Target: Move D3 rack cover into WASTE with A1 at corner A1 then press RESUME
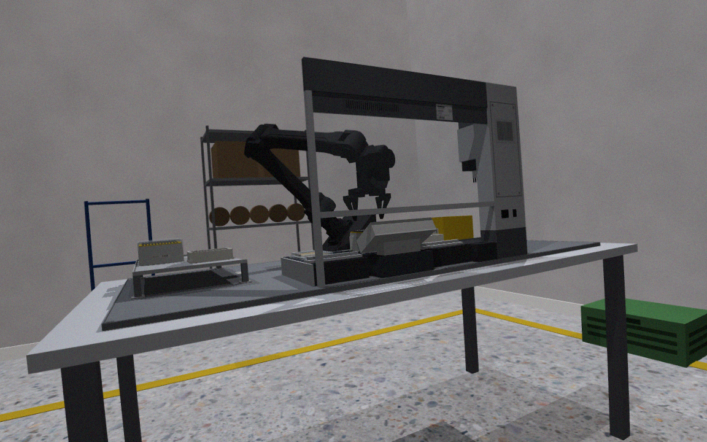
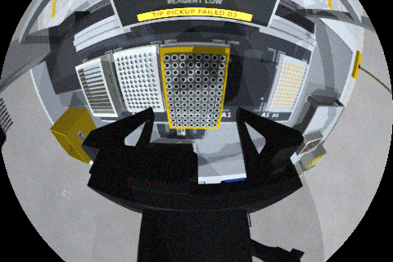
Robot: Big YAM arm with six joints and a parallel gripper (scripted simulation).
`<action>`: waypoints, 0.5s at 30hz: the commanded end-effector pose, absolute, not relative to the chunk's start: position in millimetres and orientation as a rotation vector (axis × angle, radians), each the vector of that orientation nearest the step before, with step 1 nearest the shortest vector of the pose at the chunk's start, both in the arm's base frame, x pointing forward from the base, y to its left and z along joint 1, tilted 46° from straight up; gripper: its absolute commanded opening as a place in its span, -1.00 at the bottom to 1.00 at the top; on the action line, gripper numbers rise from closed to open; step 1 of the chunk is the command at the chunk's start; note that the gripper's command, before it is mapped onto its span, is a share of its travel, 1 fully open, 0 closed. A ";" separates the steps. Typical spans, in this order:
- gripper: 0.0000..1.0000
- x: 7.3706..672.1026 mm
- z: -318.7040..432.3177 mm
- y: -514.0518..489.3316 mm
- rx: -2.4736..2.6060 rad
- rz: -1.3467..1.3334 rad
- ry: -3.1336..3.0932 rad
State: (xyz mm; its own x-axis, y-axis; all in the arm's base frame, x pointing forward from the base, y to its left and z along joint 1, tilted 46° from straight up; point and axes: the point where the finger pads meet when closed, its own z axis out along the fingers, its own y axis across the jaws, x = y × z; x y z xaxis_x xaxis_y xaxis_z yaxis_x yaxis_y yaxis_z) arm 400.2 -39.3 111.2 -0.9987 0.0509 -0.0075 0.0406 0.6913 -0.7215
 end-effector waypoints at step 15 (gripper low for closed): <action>1.00 416.0 147.5 -5.7 -0.094 1.224 -2.941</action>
State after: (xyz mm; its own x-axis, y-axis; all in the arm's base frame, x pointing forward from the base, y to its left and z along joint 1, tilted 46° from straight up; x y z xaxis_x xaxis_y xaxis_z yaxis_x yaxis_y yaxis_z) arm 400.6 -23.2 125.8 -0.9988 0.0492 -0.0049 0.0376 0.6919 -0.7210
